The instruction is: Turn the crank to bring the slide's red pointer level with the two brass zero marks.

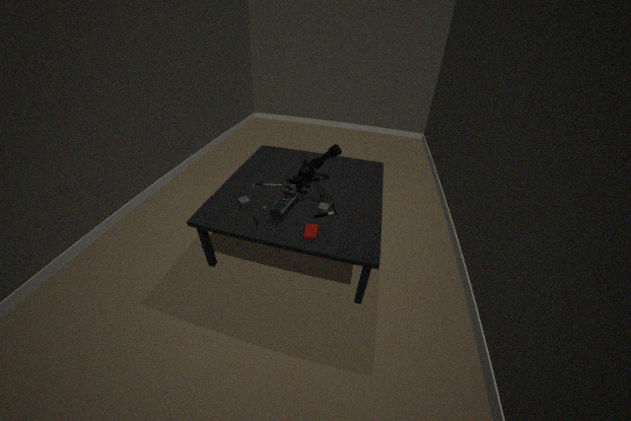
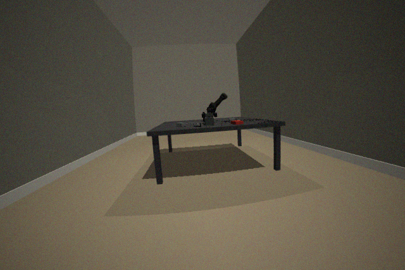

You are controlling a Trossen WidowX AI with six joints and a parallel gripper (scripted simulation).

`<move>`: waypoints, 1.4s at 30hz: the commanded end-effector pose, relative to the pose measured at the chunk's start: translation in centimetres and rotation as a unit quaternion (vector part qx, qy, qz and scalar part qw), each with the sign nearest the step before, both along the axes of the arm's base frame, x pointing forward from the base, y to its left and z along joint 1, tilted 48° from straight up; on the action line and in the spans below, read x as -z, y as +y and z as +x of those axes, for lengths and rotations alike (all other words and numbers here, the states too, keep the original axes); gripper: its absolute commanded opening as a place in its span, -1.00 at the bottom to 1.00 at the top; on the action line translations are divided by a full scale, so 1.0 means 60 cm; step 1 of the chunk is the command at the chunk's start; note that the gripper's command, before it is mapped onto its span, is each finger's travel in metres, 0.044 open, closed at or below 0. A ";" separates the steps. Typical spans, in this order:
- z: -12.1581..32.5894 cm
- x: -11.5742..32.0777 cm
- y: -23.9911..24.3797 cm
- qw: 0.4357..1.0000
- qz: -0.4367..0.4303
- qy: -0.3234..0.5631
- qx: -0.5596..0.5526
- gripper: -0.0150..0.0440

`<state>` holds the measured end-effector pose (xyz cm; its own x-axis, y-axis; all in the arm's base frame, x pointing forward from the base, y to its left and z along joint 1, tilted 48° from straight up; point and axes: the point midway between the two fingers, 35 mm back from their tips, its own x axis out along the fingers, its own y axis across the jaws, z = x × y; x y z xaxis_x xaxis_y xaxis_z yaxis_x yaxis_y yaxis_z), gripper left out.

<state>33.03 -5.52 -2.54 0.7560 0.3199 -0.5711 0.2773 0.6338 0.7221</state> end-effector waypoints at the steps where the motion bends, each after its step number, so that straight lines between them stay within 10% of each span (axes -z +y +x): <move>1: 0.004 -0.011 0.010 1.000 0.002 -0.008 -0.010 -0.49; 42: 0.006 -0.075 -0.007 1.000 0.001 -0.008 -0.010 -0.49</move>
